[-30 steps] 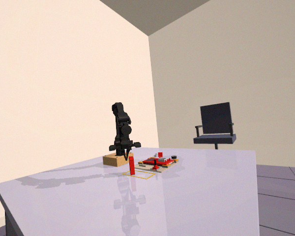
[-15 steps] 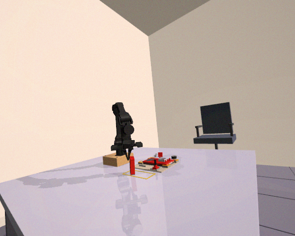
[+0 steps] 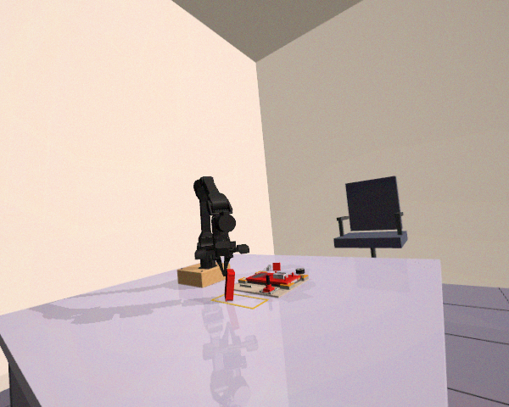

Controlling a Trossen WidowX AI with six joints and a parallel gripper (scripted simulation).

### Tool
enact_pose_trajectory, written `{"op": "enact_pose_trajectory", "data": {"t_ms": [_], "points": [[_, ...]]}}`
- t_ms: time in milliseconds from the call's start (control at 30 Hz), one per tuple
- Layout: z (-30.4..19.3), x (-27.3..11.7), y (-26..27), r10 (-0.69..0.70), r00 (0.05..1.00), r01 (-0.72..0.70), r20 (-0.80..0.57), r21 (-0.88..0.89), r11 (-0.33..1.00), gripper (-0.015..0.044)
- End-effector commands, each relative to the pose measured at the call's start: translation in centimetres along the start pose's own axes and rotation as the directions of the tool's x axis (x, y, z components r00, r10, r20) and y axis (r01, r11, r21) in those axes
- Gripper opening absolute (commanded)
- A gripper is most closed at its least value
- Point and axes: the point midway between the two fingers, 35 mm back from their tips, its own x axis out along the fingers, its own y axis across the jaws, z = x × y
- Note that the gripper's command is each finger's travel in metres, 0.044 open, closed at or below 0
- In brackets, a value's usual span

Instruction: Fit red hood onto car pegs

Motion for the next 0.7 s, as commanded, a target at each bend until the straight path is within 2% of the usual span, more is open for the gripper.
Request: {"op": "enact_pose_trajectory", "data": {"t_ms": [0, 667], "points": [[0.0, 0.1, 0.4, -0.004, 1.0, 0.004, -0.004, 0.001, 1.0, 0.0], [-0.1, 0.1, 1.8, -0.003, 1.0, 0.003, -0.004, 0.001, 1.0, 0.0]]}}
